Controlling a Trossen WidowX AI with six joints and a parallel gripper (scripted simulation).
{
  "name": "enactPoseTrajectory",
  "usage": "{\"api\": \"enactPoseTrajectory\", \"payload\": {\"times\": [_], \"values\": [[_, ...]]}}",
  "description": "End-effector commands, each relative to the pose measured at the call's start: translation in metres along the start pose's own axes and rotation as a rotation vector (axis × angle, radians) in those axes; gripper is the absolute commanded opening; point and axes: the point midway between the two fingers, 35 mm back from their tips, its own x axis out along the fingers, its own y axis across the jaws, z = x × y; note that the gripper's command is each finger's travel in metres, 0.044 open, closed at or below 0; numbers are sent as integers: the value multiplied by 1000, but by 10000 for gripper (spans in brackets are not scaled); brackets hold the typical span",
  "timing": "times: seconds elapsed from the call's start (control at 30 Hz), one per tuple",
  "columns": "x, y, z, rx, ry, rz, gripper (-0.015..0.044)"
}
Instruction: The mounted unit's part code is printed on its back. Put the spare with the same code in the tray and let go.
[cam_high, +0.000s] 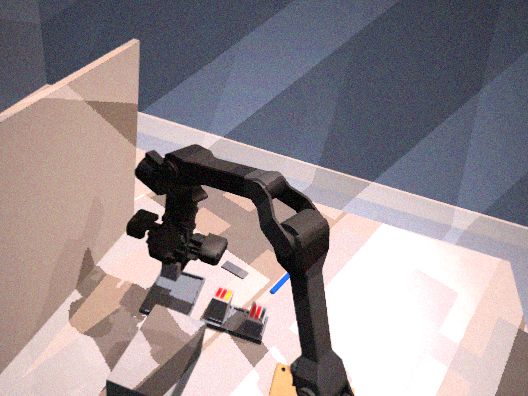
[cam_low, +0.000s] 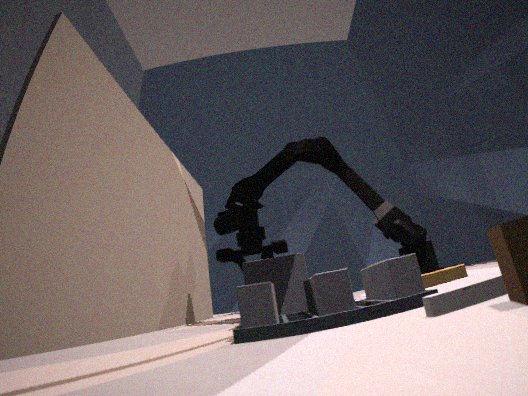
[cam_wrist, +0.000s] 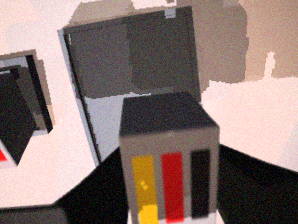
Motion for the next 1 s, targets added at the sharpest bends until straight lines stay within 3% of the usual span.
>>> {"api": "enactPoseTrajectory", "payload": {"times": [0.0,0.97], "values": [[4,0,0,-5,2,0,0],[24,2,0,-5,2,0,0]]}}
